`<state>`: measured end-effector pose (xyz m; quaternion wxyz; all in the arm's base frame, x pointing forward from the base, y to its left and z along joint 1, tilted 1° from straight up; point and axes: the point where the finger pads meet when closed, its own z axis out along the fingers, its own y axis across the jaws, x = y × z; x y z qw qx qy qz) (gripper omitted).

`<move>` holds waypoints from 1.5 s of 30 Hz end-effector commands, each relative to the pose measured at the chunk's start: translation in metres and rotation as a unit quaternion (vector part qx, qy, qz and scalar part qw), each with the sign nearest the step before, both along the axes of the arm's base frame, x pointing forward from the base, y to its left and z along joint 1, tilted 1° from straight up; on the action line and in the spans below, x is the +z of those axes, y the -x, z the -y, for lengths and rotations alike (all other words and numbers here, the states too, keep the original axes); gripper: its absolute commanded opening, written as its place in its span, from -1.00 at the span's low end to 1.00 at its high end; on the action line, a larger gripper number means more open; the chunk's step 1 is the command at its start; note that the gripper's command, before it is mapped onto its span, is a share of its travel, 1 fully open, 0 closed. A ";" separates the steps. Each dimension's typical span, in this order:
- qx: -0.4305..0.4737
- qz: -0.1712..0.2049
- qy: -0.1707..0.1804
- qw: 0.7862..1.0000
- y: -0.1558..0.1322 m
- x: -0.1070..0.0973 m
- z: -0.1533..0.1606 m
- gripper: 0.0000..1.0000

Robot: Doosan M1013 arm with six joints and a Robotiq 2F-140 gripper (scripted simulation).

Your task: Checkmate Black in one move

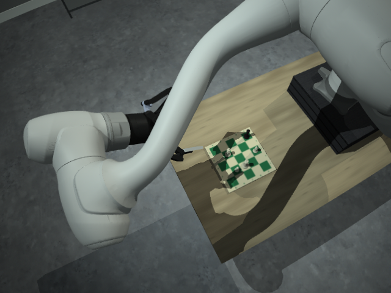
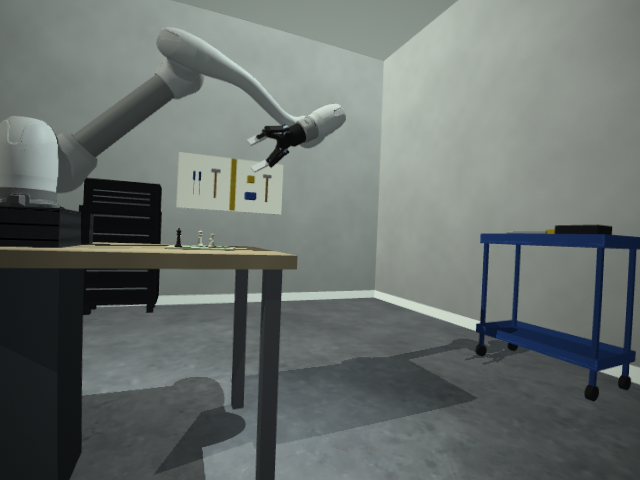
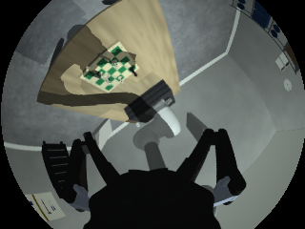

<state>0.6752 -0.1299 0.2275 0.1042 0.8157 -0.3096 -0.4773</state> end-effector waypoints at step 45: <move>0.223 0.370 -0.093 0.897 0.019 0.062 -0.097 1.00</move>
